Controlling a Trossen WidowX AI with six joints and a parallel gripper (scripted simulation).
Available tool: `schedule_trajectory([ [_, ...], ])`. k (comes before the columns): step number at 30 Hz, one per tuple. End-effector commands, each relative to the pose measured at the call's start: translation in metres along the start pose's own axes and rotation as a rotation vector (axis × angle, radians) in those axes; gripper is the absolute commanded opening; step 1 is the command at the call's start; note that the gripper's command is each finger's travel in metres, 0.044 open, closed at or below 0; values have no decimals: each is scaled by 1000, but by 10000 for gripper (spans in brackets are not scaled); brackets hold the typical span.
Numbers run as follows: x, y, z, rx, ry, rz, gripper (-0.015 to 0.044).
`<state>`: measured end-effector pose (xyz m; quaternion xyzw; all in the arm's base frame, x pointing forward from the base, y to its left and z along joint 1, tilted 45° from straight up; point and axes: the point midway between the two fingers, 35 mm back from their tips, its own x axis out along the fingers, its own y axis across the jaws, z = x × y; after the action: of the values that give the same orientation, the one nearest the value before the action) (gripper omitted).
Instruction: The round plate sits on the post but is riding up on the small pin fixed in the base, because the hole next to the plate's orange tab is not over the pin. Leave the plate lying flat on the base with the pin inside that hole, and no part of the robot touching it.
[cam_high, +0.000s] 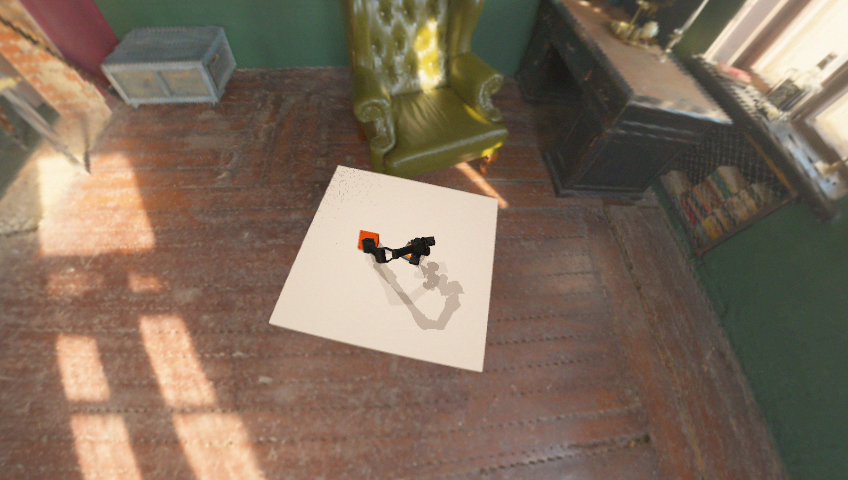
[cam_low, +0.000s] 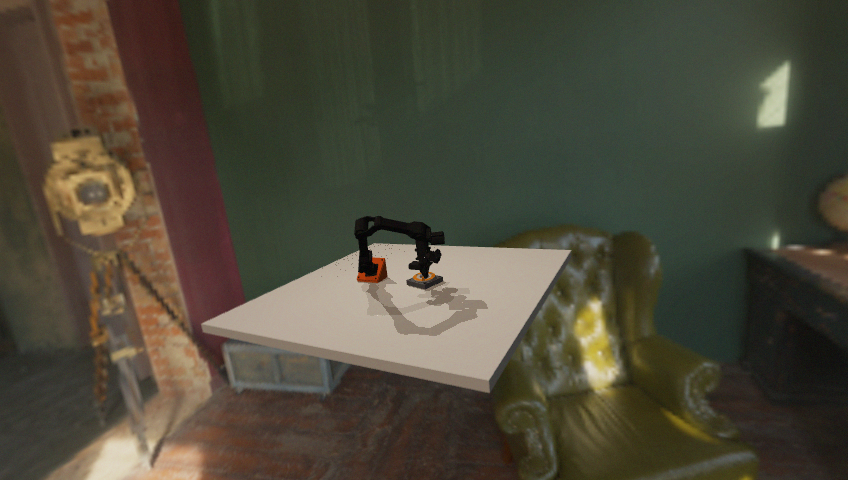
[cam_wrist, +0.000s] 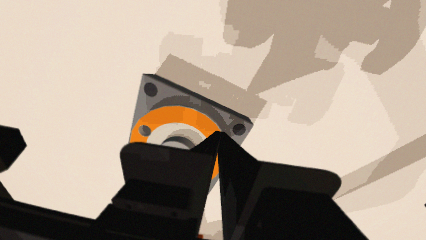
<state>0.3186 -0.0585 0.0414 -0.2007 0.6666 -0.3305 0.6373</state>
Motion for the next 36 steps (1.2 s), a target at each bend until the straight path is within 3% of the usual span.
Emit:
schedule_trajectory([
  [1,1,-5,-6,-5,1,-4,0],
  [36,1,-10,-29,-6,2,-4,0],
])
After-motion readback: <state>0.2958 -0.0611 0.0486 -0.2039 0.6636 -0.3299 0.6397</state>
